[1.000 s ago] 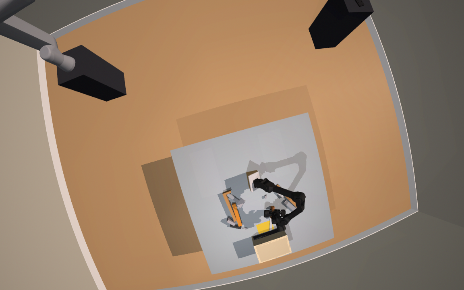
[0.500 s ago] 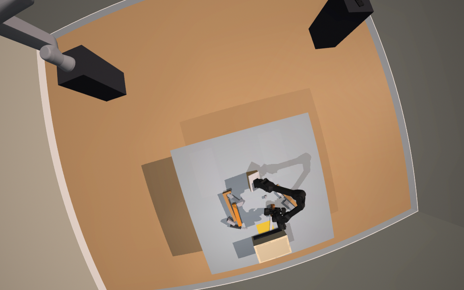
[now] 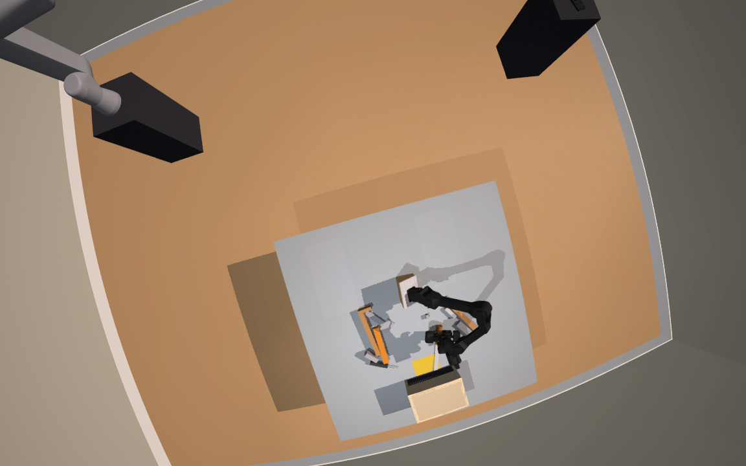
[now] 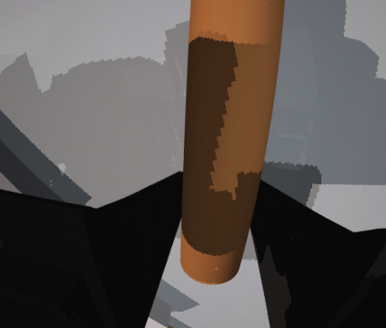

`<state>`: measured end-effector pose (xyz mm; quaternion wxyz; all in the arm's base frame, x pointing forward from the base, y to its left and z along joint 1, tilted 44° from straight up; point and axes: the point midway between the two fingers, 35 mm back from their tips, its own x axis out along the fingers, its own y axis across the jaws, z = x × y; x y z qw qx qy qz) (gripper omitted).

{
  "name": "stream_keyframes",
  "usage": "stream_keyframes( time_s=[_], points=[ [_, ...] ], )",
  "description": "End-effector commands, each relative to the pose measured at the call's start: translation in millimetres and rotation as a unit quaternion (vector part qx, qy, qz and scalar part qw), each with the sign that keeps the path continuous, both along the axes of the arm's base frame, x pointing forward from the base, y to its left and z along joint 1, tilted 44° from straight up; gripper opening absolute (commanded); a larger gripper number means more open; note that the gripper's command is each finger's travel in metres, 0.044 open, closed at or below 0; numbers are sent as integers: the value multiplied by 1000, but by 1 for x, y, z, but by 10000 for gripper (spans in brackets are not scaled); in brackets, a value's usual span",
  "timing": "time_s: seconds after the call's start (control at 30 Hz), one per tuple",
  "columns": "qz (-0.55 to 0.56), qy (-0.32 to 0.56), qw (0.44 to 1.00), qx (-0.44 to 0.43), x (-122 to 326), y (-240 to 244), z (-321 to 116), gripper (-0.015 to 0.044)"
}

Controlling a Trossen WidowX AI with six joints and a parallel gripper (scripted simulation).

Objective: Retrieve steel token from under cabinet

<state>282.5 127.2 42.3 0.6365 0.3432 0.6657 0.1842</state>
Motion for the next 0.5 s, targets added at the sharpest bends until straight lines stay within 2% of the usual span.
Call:
stream_keyframes(
  time_s=[0.0,0.47],
  points=[
    [-1,4,1000,0,-7,1,0,0],
    [-1,5,1000,0,-23,6,3,0]
  ],
)
